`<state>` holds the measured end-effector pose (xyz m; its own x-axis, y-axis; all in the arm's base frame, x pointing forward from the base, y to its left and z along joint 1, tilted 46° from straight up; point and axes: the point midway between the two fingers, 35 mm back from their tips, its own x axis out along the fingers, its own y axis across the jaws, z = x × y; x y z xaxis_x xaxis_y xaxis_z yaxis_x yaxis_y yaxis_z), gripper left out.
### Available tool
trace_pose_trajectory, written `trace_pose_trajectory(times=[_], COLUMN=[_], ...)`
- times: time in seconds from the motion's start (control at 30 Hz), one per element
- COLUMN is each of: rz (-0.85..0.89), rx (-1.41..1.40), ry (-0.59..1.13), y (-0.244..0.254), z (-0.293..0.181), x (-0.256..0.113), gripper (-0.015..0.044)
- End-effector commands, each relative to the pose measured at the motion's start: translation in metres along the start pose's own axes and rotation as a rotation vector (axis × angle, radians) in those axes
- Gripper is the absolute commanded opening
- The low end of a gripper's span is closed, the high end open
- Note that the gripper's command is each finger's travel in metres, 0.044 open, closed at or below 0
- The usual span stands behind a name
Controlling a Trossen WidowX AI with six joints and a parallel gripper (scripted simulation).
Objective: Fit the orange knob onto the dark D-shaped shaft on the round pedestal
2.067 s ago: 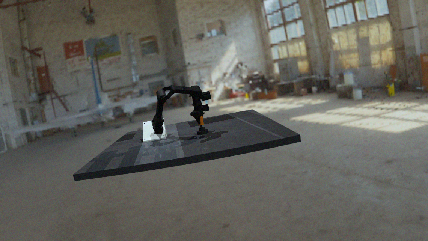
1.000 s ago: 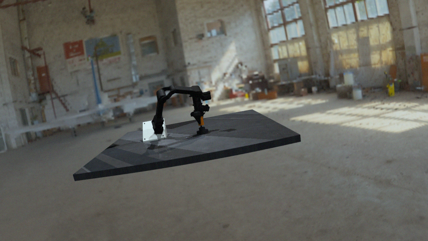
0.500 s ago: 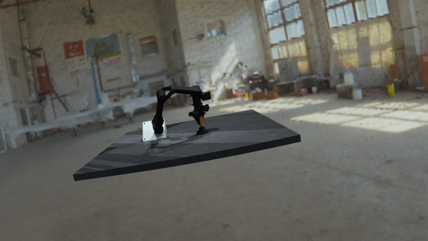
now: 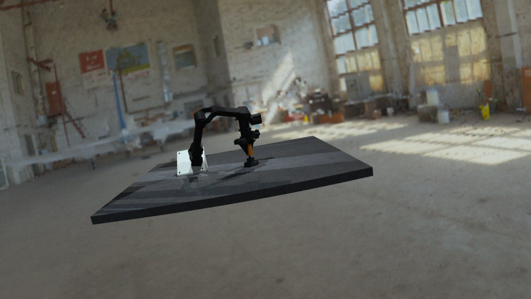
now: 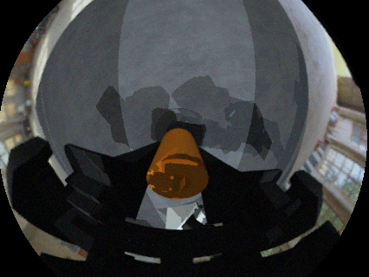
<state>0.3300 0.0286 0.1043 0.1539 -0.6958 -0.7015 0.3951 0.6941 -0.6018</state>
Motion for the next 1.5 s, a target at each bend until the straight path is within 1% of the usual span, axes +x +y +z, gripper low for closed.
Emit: trace_pose_trajectory(times=[0.0, 0.33, 0.57, 1.13, 1.33, 1.47], rz=[-0.001, -0.001, 0.0, -0.001, 0.0, 0.0], rx=[0.001, 0.01, 0.211, 0.211, 0.211, 0.297], ry=[-0.002, -0.002, -0.002, -0.002, -0.002, -0.002], y=[-0.0003, -0.0008, 0.0003, 0.0, -0.0008, -0.0006], z=[-0.0001, -0.0004, 0.0002, -0.0004, 0.0009, 0.001], x=[0.0006, -0.0045, -0.0024, 0.0005, -0.0044, -0.0043], gripper=[0.0, 0.0, 0.0, 0.0, 0.0, 0.0])
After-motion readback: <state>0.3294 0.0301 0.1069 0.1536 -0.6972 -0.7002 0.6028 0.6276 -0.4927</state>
